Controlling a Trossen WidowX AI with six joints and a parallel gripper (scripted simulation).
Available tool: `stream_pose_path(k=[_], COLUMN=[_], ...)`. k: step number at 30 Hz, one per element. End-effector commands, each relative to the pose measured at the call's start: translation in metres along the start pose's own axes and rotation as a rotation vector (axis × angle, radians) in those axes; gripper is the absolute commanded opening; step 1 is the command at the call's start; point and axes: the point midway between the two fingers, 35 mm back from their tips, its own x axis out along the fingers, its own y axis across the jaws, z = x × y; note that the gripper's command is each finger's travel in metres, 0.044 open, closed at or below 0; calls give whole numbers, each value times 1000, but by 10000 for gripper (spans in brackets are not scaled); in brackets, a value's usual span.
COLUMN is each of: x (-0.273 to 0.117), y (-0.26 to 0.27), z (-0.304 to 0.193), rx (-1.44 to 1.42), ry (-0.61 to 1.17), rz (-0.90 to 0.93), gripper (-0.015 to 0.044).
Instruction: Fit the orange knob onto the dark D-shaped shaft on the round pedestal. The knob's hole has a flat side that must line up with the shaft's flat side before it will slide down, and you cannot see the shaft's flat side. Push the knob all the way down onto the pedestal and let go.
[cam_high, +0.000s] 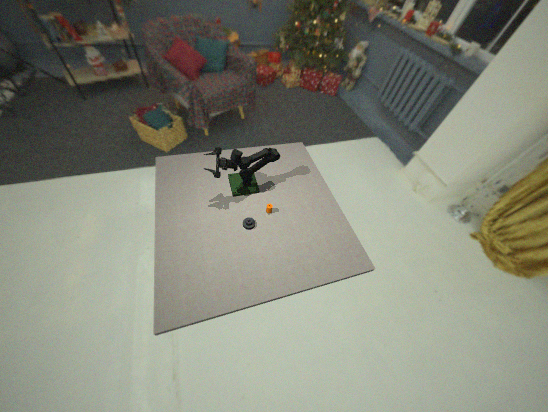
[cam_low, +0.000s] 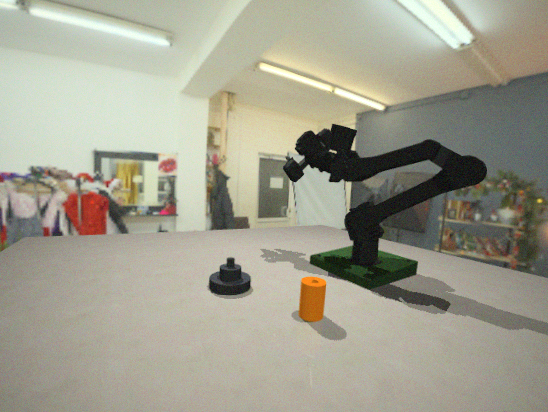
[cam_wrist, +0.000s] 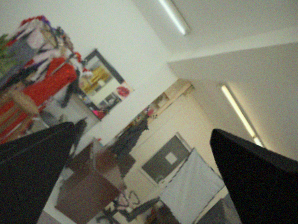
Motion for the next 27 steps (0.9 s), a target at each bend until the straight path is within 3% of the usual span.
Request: stream_pose_path(k=[1,3,7,13,20,27], x=[0,2,6,-24,-107,-217], y=[0,9,64,146,215,240], z=[0,4,32,80,129,154], rx=[0,26,159,292,302,137], ry=[0,-2,1,59,205,411], rz=[0,48,329,765,1231,1589], gripper=[426,440,440,440,440,440])
